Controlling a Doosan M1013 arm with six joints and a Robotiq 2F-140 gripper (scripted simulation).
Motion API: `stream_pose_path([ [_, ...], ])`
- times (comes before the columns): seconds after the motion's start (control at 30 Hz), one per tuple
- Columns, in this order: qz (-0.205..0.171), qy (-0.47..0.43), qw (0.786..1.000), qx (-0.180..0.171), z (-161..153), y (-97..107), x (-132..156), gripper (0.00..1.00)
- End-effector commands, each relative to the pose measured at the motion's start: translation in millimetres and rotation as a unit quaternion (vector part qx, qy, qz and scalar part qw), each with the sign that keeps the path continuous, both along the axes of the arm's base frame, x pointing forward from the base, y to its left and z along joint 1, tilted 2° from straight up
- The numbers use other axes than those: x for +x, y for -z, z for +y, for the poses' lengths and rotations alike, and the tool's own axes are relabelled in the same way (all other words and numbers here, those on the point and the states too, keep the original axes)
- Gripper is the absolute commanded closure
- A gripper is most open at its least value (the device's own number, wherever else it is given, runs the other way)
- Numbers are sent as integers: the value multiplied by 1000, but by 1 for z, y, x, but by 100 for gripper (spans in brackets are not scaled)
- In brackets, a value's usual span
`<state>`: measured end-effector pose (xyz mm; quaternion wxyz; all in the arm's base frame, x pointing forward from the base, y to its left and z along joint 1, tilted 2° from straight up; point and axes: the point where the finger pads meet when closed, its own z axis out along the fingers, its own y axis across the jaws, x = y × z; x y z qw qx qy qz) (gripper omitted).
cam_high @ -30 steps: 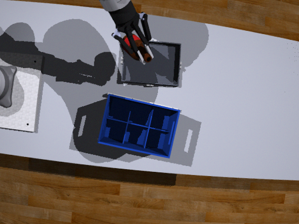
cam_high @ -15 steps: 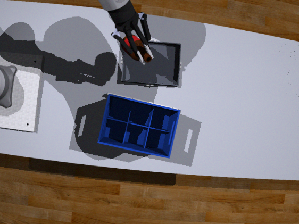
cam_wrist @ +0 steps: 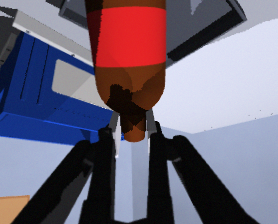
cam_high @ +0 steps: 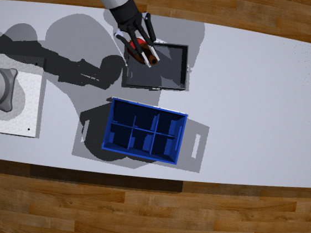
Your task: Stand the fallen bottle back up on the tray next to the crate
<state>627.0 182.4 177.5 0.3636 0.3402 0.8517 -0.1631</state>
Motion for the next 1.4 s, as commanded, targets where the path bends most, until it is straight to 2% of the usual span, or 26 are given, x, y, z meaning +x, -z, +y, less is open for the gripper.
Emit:
stream_pose_path([
  [0.0, -10, -1, 1000, -9, 1, 0, 0, 90],
  [0.27, -23, -3, 1000, -18, 2, 0, 0, 90],
  [1.37, -25, -3, 999, -20, 2, -1, 0, 90],
])
